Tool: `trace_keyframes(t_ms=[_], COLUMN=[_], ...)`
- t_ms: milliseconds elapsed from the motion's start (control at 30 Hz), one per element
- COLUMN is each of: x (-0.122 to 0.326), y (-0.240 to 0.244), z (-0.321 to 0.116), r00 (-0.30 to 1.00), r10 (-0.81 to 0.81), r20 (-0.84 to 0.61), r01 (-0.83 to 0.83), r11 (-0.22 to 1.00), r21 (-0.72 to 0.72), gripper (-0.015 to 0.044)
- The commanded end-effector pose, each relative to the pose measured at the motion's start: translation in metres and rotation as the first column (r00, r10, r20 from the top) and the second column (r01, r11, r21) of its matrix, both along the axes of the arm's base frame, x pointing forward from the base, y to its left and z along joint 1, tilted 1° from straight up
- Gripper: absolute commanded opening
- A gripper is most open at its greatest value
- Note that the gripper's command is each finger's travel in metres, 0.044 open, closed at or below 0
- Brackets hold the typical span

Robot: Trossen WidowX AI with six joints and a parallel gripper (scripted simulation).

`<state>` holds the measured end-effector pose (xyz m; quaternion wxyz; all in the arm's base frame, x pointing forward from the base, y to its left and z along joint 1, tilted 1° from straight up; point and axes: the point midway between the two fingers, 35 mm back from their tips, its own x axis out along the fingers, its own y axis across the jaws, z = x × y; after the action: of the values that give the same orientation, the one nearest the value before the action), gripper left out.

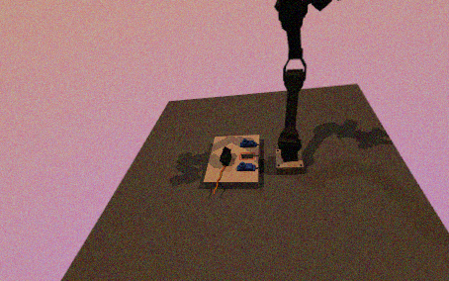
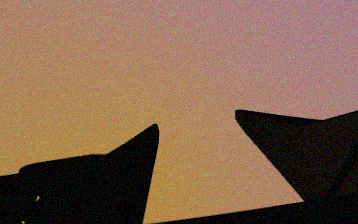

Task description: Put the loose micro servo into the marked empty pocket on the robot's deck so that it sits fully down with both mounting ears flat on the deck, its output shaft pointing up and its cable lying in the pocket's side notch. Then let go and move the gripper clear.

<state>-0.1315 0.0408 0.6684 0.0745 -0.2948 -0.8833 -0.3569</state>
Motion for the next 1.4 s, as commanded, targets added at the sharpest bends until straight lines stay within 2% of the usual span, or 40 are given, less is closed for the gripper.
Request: trace_keyframes(t_ms=[0, 33, 567, 700, 1133, 1367], x=[0.000, 0.001, 0.032, 0.039, 0.081, 0.106], y=[0.001, 0.002, 0.064, 0.075, 0.125, 0.146], z=[0.000, 0.000, -0.006, -0.008, -0.020, -0.029], r00=[1.000, 1.000, 0.950, 0.927, 0.765, 0.646], r10=[0.000, -0.001, -0.080, -0.108, -0.288, -0.384], r20=[-0.003, -0.009, -0.302, -0.359, -0.576, -0.660], r01=[0.000, 0.000, -0.046, -0.067, -0.184, -0.270], r11=[1.000, 1.000, 0.919, 0.894, 0.759, 0.693], r21=[-0.005, -0.014, -0.391, -0.442, -0.624, -0.668], gripper=[0.0426, 0.0440, 0.0440, 0.0440, 0.0440, 0.0440])
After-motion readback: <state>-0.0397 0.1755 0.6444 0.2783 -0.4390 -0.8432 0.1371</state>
